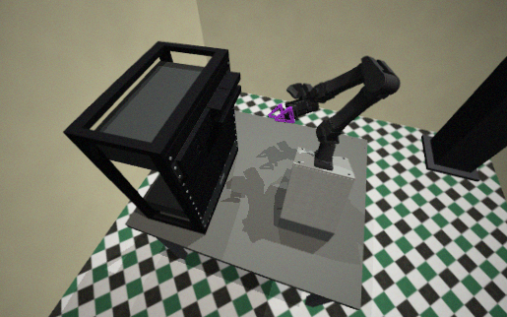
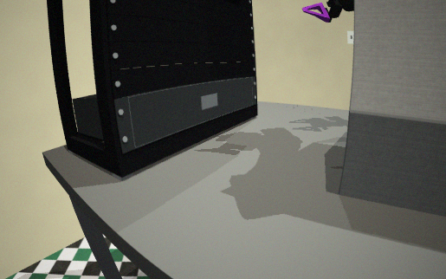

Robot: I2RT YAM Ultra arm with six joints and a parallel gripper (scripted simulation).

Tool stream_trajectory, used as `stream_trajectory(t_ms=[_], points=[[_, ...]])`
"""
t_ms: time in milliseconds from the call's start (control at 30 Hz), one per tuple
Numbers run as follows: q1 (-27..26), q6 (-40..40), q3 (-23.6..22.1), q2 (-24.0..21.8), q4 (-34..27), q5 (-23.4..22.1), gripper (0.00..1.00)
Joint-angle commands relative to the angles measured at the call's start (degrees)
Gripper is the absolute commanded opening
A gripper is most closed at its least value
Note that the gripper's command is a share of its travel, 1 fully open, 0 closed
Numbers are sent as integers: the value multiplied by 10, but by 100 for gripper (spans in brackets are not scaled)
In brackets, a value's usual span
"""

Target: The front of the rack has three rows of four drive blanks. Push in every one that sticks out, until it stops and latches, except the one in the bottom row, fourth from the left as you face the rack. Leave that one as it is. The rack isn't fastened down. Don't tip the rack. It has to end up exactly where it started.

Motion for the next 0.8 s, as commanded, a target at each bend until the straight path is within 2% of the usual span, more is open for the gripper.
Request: stream_trajectory(t_ms=[0,33,100,133,200,400,600,667,700,767], points=[[37,187,-31,-54,80,-18,100],[48,228,-39,-69,96,-16,100],[48,228,-39,-69,96,-16,100],[77,310,-59,-110,137,14,100],[109,390,-72,-140,164,30,100],[218,584,-111,-231,237,125,100],[338,737,-150,-303,292,254,100],[338,737,-150,-303,292,254,100],[382,785,-166,-333,305,316,100],[427,823,-172,-339,317,364,100]])
